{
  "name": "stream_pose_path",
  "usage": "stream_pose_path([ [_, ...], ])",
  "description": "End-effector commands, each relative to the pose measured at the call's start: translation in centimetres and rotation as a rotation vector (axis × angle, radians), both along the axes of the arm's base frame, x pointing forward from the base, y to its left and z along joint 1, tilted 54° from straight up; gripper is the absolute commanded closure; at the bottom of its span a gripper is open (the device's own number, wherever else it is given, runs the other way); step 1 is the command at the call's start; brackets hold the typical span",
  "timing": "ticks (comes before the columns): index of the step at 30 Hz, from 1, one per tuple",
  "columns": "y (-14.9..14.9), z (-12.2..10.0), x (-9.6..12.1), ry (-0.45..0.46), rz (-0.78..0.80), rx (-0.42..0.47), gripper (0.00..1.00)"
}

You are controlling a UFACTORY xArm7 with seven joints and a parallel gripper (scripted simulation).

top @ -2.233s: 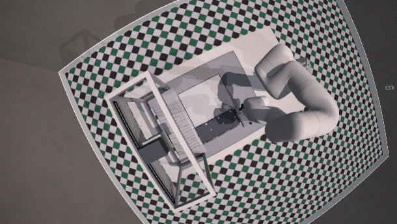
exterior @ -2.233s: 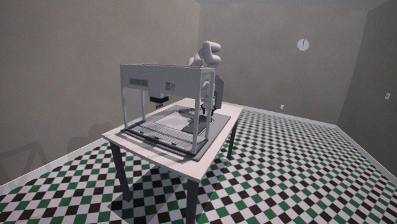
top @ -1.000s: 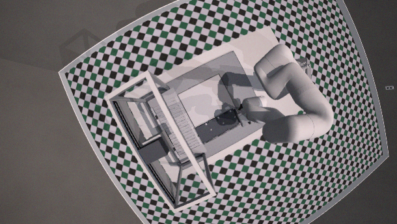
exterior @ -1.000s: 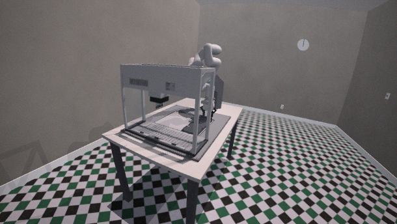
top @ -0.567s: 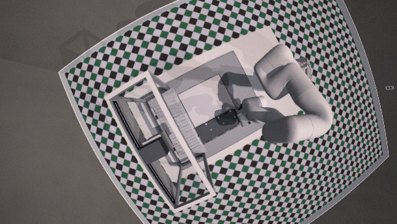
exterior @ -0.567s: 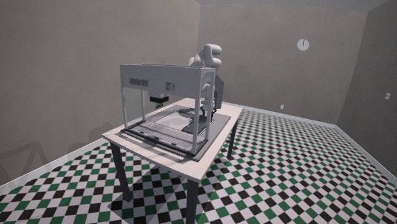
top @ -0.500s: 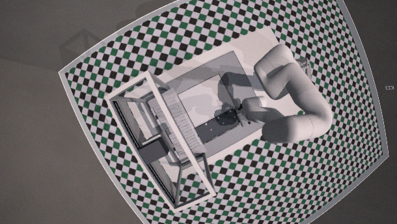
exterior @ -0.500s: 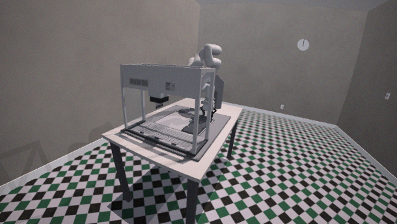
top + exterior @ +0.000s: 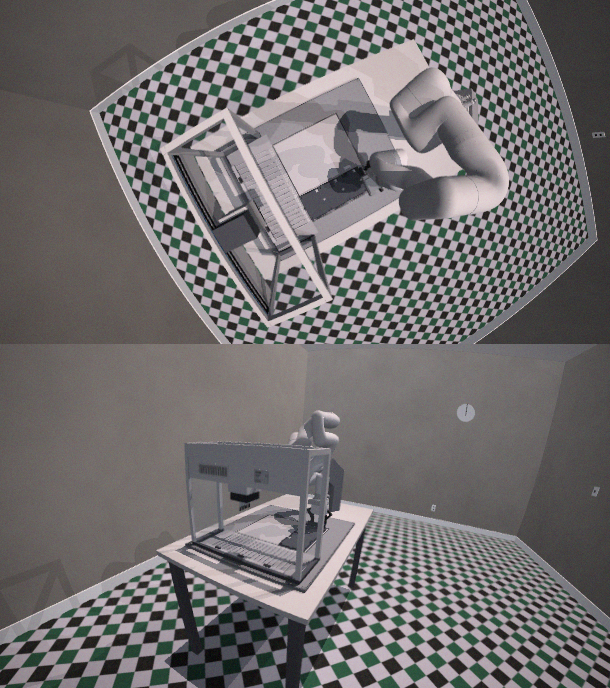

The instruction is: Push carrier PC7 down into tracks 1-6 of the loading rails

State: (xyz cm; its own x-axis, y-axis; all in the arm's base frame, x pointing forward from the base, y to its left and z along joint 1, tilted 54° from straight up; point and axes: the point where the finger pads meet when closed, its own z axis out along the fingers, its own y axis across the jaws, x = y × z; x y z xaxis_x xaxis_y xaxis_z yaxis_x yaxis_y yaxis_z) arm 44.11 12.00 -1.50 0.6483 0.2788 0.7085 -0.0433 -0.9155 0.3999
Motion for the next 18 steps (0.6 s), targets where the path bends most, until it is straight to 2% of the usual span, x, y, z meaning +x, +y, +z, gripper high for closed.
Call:
stream_pose_path([
  [1, 0.2, 0.4, 0.3, 0.0, 0.002, 0.001, 0.18],
  [18, 0.7, 1.4, 1.3, 0.0, 0.002, 0.001, 0.18],
])
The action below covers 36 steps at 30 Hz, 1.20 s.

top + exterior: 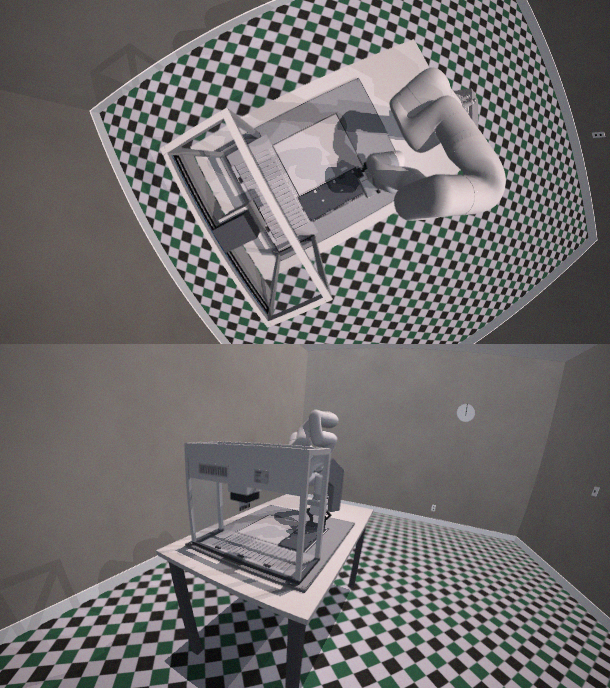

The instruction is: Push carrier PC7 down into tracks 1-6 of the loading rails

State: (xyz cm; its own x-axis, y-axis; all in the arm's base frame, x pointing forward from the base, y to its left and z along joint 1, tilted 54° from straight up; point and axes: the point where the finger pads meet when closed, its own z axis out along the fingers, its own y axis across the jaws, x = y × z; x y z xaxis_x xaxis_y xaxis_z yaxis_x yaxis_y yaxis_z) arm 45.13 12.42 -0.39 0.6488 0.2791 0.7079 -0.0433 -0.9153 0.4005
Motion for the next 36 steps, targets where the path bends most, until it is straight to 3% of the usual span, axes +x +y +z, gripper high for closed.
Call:
stream_pose_path([
  [1, 0.3, 0.4, 0.3, 0.0, 0.002, 0.002, 0.18],
  [36, 1.1, 2.6, 2.4, -0.001, 0.002, 0.002, 0.18],
])
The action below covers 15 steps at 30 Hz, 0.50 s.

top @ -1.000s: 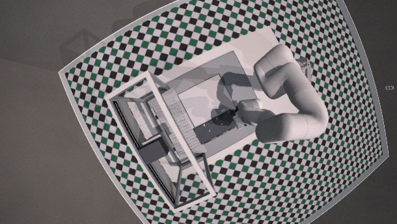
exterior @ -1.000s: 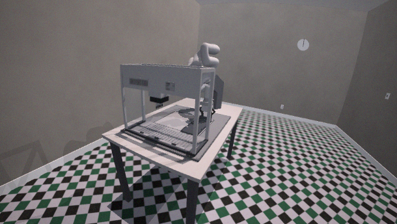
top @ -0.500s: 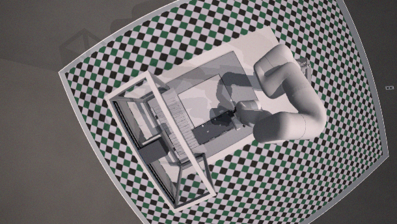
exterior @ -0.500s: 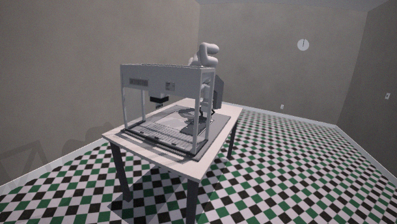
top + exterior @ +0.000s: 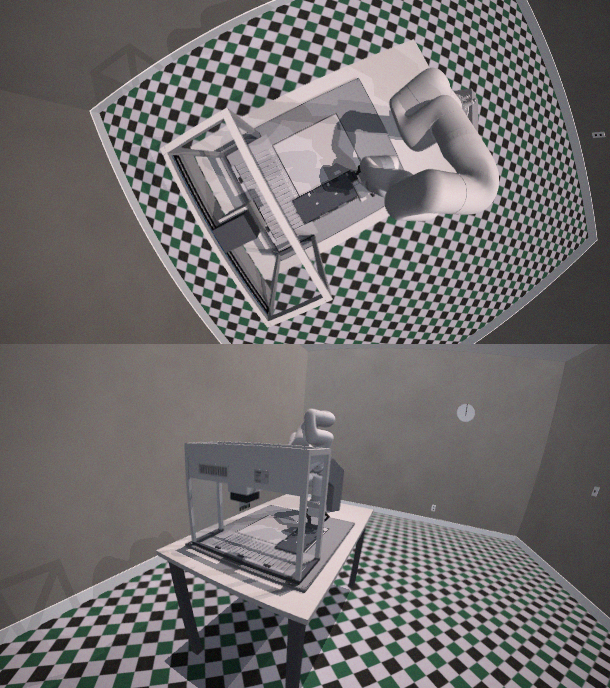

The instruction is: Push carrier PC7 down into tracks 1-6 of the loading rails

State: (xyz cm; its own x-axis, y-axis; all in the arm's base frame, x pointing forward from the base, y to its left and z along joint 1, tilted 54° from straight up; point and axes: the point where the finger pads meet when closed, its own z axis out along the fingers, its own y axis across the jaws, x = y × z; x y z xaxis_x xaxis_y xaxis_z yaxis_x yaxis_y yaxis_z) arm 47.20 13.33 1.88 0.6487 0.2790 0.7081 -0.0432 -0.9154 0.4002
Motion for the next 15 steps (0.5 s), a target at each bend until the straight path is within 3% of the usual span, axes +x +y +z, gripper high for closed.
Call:
stream_pose_path([
  [1, 0.26, 0.41, 0.35, 0.0, 0.002, 0.001, 0.18],
  [15, 0.6, 1.26, 1.13, 0.0, 0.002, 0.001, 0.18],
])
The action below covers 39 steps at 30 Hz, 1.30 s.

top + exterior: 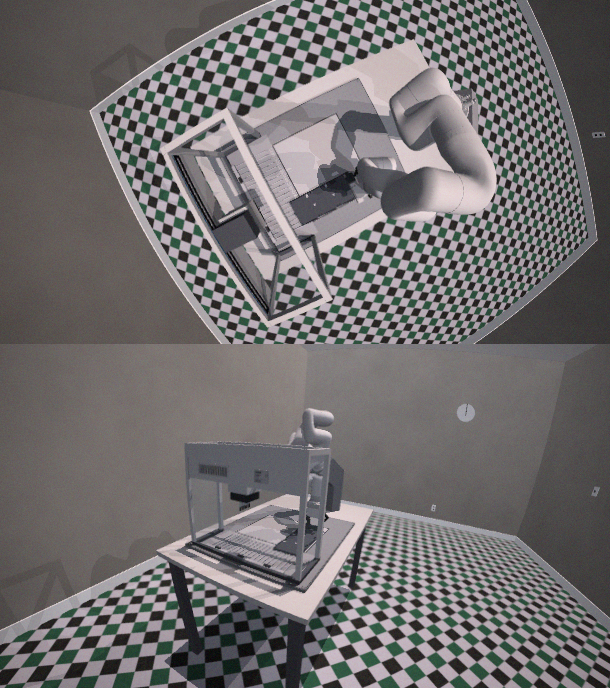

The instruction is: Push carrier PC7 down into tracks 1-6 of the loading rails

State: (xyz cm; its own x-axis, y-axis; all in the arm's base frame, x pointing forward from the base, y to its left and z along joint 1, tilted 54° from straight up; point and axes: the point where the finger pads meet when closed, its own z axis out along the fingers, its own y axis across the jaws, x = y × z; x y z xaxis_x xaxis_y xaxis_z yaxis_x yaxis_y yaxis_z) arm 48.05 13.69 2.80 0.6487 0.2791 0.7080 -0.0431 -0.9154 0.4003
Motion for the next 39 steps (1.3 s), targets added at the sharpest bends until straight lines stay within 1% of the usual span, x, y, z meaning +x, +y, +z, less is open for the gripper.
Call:
stream_pose_path([
  [1, 0.3, 0.4, 0.4, -0.001, 0.002, 0.001, 0.18],
  [39, 1.2, 2.8, 2.5, -0.001, 0.002, 0.001, 0.18],
])
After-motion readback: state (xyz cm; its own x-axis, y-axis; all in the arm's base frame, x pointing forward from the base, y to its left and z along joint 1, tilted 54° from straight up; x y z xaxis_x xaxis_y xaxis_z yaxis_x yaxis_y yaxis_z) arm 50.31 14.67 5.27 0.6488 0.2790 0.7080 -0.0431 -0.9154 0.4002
